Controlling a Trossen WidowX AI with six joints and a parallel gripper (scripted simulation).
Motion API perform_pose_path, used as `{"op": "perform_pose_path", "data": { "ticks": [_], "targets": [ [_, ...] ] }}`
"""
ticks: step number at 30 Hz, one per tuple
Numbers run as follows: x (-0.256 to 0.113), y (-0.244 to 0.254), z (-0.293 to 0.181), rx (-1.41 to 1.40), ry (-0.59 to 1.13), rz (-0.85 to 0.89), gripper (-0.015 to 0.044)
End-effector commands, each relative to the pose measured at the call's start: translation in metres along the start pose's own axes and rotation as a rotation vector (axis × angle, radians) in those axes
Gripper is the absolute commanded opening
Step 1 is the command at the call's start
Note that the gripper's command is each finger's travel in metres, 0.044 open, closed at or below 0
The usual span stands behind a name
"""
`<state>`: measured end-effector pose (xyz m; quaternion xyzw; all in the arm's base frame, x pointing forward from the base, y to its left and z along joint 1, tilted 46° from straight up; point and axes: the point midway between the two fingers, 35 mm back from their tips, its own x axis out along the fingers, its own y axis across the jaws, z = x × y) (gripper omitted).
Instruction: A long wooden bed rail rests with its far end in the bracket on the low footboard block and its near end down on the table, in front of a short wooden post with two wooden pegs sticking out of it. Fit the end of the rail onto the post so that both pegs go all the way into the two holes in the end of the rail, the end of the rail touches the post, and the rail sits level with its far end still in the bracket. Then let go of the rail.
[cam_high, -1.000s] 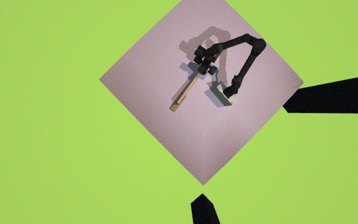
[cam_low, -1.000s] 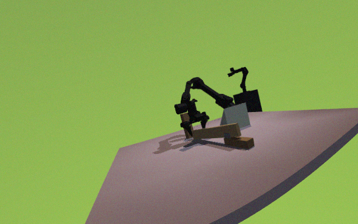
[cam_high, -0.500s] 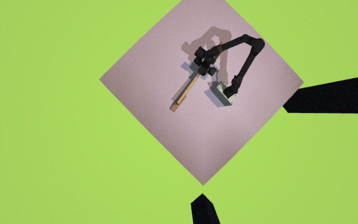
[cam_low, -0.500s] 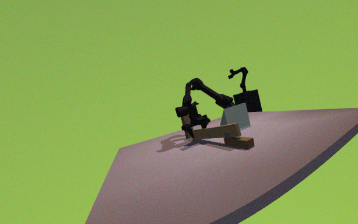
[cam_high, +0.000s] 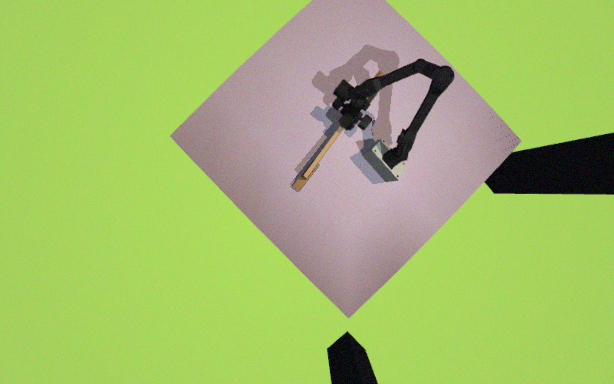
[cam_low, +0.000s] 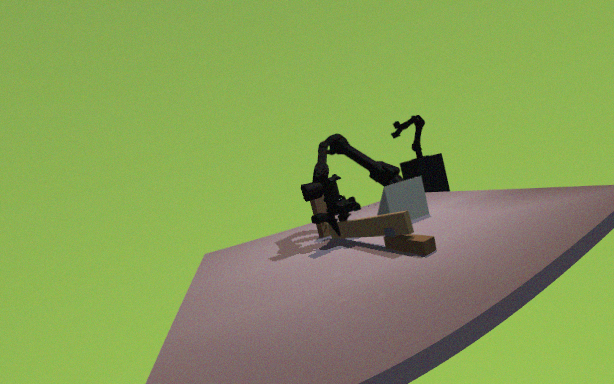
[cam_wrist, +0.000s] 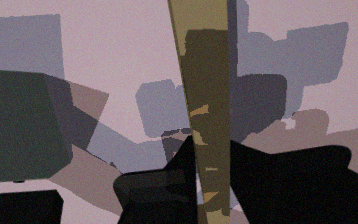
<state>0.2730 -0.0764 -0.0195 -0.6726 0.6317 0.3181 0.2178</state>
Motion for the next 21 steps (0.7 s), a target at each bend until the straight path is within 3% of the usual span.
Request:
{"op": "perform_pose_path", "data": {
  "ticks": [1,4,21],
  "targets": [
    [0.0002,-0.0002,-0.0006,0.003,0.005,-0.001,0.0039],
    [0.0002,-0.0002,-0.0006,0.003,0.005,-0.001,0.0],
    [-0.0032,0.0016,0.0002,0.003,0.005,-0.001,0.0]
  ]
}}
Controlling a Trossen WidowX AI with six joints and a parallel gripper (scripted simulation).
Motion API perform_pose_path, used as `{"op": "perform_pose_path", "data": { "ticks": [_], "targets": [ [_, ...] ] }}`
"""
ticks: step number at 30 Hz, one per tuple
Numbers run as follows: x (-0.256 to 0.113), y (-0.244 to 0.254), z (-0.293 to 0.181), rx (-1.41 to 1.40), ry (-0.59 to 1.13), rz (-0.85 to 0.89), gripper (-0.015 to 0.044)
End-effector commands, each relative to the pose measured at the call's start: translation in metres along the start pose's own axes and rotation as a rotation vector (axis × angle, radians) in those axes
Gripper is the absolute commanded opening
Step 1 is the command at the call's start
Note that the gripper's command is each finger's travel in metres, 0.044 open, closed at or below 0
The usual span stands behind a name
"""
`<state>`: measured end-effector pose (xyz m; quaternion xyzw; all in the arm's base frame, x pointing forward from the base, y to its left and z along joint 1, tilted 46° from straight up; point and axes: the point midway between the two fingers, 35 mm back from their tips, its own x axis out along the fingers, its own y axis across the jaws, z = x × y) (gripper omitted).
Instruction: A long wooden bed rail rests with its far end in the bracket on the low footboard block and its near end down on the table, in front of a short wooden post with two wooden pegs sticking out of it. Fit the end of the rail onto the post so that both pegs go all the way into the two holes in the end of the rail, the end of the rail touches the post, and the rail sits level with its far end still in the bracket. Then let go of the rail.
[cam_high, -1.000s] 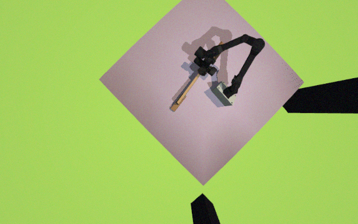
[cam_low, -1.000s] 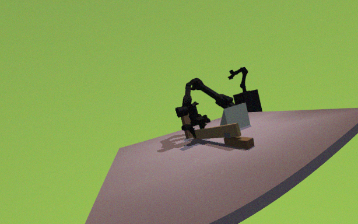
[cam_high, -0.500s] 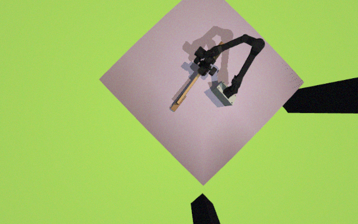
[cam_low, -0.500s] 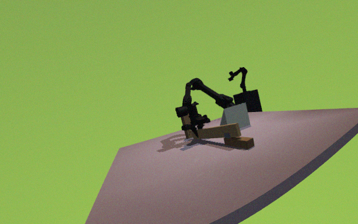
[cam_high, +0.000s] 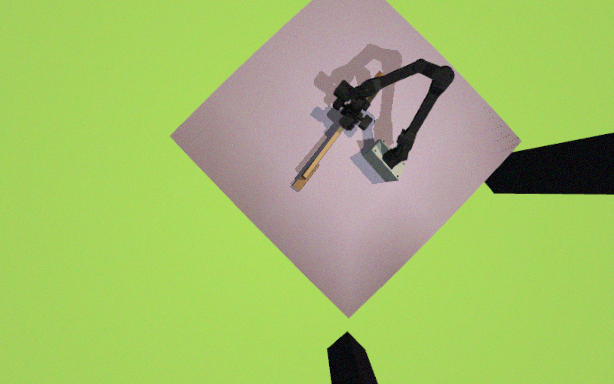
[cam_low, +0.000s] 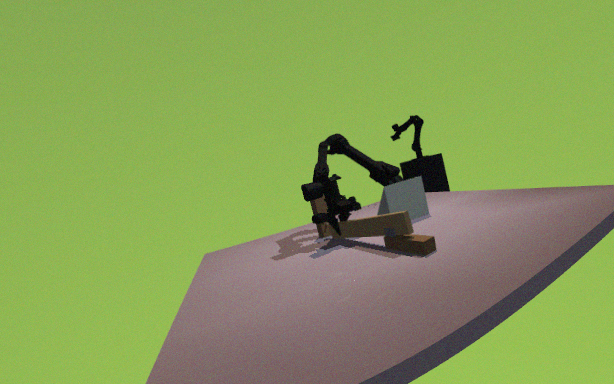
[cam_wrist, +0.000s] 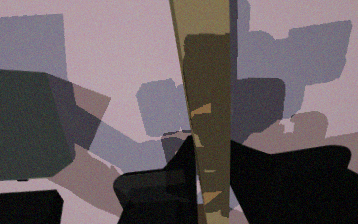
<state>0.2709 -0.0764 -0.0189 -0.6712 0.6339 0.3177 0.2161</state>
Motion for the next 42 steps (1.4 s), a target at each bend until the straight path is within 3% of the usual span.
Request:
{"op": "perform_pose_path", "data": {
  "ticks": [1,42],
  "targets": [
    [-0.003,0.0,0.0,0.003,0.002,-0.006,0.0],
    [-0.024,0.005,0.001,0.003,0.001,-0.006,0.0]
  ]
}}
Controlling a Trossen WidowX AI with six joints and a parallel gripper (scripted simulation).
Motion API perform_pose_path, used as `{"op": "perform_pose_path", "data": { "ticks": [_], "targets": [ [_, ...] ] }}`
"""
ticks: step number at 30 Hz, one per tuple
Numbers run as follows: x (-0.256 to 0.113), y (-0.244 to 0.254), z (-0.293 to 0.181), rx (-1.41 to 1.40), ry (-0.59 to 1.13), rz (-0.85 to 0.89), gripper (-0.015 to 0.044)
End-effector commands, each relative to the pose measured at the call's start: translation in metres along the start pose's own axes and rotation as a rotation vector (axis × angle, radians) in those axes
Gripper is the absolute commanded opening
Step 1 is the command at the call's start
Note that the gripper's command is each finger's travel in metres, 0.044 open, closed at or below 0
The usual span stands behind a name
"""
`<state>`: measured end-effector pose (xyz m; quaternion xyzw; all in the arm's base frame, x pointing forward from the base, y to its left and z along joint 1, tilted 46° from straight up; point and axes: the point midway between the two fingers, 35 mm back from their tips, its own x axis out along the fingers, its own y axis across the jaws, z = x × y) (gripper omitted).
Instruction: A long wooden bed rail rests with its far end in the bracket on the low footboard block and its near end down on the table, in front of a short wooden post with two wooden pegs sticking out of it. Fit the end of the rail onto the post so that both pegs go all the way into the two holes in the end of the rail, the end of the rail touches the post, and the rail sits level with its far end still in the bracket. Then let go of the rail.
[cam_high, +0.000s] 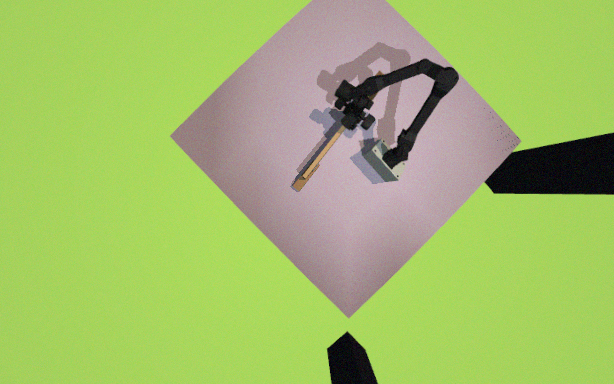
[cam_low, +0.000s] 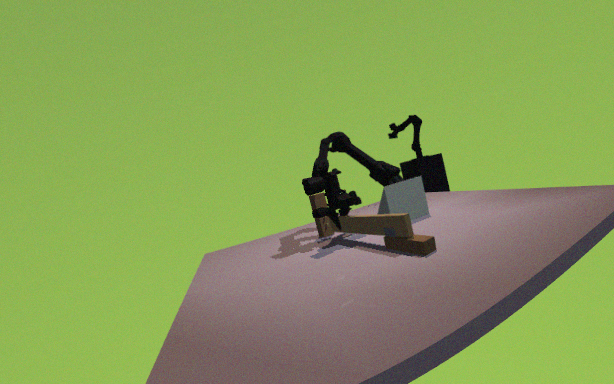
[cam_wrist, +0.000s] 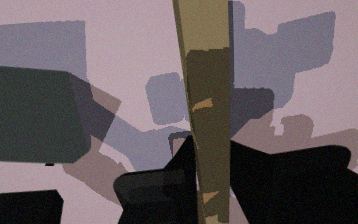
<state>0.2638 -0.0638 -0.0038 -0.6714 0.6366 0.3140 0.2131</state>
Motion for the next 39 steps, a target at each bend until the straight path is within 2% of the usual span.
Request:
{"op": "perform_pose_path", "data": {
  "ticks": [1,39],
  "targets": [
    [-0.005,-0.002,0.001,0.001,-0.009,-0.01,0.0],
    [-0.013,-0.001,0.001,0.001,-0.009,-0.01,0.0]
  ]
}}
